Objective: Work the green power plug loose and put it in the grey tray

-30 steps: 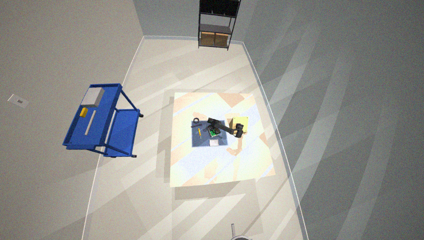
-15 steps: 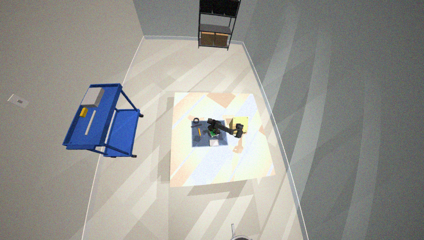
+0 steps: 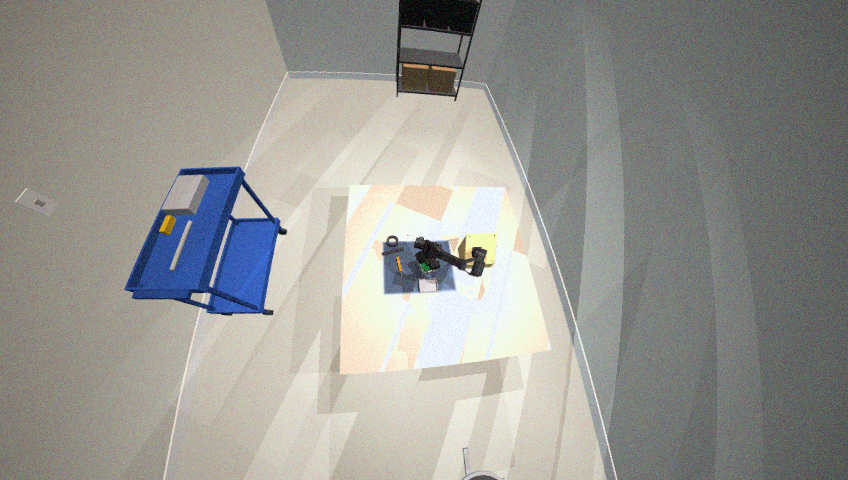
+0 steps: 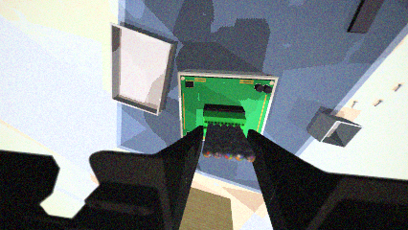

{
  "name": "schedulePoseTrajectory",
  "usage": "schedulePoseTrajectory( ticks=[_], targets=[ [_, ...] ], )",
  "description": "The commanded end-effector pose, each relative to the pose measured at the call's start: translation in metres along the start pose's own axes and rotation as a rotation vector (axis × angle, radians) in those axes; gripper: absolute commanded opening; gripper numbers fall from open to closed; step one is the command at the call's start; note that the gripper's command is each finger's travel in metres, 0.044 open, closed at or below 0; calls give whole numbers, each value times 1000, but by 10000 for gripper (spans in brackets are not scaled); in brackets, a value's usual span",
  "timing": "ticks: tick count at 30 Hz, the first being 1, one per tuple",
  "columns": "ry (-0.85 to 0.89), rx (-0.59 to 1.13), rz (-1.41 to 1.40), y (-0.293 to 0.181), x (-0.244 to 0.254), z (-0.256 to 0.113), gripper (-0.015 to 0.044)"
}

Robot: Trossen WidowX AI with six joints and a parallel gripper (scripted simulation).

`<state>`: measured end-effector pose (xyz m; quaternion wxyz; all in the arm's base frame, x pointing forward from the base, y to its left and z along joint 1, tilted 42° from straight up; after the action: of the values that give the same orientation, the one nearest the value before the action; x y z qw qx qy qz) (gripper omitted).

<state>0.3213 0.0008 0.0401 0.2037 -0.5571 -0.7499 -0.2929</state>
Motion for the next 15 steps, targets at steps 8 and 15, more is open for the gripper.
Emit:
schedulePoseTrajectory(
  ticks=[8, 15],
  targets=[
    [3, 0, 7, 0, 0, 1, 0],
    [3, 0, 7, 0, 0, 1, 0]
  ],
)
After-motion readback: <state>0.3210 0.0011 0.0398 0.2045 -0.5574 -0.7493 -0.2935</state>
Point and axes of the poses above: the point midway between the two fingers, 35 mm back from their tips, its own z axis out along the fingers, its own x axis across the jaws, y = z × x, the point moved 2 cm from there along -z, back along the fingers, and after that the axes turned 1 degree about -z, right-handed, at the moved point
